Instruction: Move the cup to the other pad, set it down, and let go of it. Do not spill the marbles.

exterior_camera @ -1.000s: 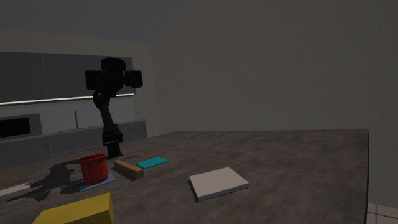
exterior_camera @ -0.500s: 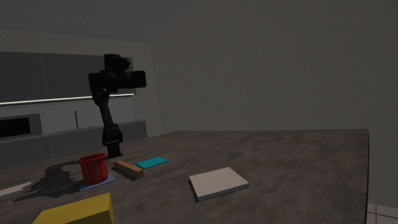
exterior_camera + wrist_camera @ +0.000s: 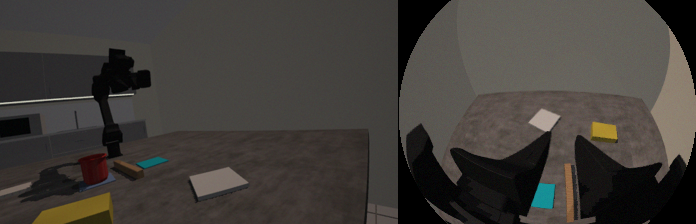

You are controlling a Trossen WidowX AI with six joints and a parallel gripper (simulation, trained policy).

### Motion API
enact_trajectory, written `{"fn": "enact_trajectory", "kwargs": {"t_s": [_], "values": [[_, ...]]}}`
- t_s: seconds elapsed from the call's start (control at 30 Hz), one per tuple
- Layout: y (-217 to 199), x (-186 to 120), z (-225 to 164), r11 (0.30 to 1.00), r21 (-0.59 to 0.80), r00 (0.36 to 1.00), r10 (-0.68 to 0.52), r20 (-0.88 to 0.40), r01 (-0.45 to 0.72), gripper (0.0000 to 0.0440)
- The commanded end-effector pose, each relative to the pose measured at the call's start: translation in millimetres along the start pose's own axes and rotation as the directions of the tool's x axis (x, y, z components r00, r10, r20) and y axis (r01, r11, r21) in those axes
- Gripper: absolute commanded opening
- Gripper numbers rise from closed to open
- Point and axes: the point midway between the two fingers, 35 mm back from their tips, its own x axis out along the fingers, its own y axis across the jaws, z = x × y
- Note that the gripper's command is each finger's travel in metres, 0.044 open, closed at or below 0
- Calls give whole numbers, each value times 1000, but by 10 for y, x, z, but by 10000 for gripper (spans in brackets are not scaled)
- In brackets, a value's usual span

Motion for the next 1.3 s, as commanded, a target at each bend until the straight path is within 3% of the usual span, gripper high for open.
{"fn": "enact_trajectory", "kwargs": {"t_s": [0.0, 0.6, 1.27], "values": [[13, 37, -12, 1000, 17, 999, -8, -46, 9, 113], [52, 213, -227, 998, 32, 943, -49, -329, 63, 91], [-71, 297, -502, 992, -47, 790, -123, -601, 118, 117]]}}
